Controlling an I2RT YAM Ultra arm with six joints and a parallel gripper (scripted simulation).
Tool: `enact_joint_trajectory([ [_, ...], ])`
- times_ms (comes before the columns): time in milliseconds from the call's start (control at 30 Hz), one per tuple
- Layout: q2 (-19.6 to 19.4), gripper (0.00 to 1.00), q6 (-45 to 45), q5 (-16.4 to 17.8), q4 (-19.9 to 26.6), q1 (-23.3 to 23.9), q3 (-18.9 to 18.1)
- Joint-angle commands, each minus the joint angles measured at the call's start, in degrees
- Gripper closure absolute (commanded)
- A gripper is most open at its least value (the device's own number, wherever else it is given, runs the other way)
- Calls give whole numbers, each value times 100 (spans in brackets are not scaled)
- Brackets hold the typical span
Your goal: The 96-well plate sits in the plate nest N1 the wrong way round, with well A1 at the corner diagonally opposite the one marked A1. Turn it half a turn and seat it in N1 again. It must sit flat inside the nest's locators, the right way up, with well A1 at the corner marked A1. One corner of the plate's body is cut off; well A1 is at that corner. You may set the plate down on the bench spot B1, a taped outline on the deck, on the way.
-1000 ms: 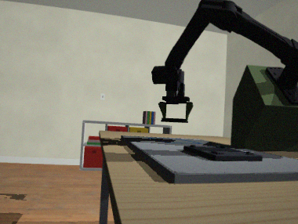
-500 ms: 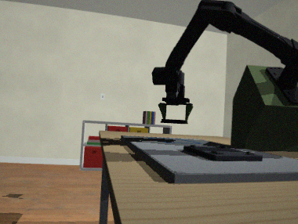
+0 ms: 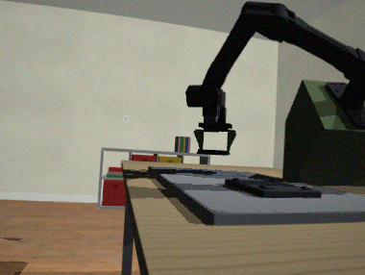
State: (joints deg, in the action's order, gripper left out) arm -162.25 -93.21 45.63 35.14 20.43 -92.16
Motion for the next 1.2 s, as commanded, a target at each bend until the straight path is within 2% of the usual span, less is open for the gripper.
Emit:
enact_joint_trajectory([
  [0,34,100,62,61,-51,61,-11],
  [1167,-144,100,372,113,-502,-158,38],
])
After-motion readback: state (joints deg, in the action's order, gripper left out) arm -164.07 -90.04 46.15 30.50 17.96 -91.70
